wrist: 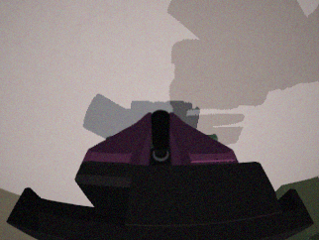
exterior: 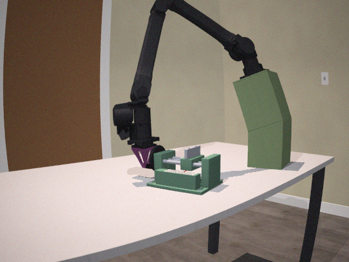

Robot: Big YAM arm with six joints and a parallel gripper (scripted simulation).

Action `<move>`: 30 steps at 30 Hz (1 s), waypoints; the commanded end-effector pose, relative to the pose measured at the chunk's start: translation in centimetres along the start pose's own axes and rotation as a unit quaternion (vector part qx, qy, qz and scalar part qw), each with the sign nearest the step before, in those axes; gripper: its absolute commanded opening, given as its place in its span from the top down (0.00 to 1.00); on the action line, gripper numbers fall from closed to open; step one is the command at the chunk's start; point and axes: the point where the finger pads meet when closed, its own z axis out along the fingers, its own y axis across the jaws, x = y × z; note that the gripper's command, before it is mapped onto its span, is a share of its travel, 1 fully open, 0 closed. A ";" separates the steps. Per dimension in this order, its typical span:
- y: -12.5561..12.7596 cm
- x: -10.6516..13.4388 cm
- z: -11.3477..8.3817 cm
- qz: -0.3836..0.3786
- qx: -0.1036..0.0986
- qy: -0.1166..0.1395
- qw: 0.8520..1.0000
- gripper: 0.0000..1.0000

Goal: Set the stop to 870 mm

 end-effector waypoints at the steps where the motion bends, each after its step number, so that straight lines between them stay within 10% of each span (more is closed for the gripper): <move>1: 3.9 0.3 -0.8 -0.005 -0.028 -0.005 1.000 0.94; 5: 5.2 -1.2 -3.3 0.001 -0.044 -0.017 0.999 0.94; 30: 5.5 -1.3 -4.4 0.002 -0.047 -0.018 0.999 0.94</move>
